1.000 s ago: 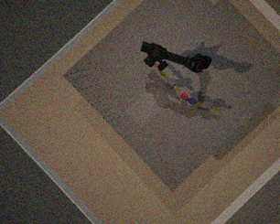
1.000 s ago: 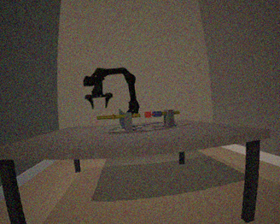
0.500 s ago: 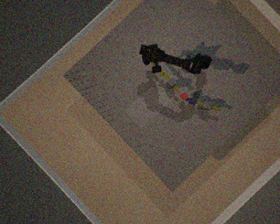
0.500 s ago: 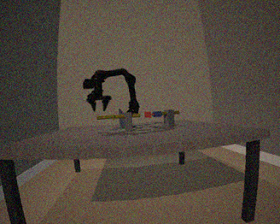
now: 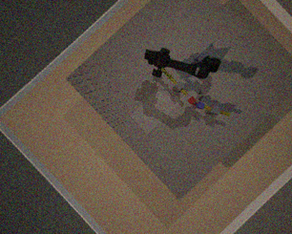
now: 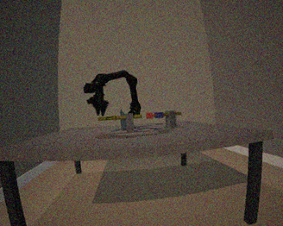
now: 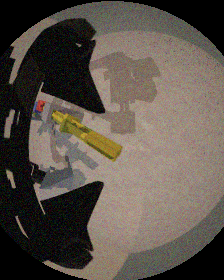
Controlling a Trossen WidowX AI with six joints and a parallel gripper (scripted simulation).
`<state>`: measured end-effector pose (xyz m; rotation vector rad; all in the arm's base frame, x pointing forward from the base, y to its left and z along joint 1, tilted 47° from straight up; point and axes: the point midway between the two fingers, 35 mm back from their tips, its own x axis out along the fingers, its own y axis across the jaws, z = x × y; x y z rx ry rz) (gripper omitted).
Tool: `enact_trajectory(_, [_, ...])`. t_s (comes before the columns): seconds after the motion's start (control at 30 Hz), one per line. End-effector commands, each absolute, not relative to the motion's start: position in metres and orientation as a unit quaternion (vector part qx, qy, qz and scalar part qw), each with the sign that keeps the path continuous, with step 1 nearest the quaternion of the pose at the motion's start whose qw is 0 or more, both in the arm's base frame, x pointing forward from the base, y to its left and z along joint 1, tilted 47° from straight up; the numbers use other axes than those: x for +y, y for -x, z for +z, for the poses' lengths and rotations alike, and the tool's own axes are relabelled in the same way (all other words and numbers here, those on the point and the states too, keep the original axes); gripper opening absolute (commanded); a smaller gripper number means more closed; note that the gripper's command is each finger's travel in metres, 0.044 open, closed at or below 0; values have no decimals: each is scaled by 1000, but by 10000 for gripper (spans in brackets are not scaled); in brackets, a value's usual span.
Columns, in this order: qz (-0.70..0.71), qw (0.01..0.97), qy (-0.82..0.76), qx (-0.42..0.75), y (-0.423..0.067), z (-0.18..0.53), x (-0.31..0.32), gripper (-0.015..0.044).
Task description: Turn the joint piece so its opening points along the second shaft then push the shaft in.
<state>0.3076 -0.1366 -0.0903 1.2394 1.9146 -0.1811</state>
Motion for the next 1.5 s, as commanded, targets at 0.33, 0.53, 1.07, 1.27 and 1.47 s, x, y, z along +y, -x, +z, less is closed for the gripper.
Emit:
enact_trajectory(0.33, [-249,282,-557,740,-303,-106,-119,440])
enact_trajectory(0.53, [-251,281,-558,740,-302,-106,-118,440])
enact_trajectory(1.07, [-251,280,-558,739,-299,-123,-102,440])
enact_trajectory(1.27, [-251,280,-559,739,-297,-127,-97,440])
enact_trajectory(1.47, [-251,280,-559,739,-297,-127,-97,282])
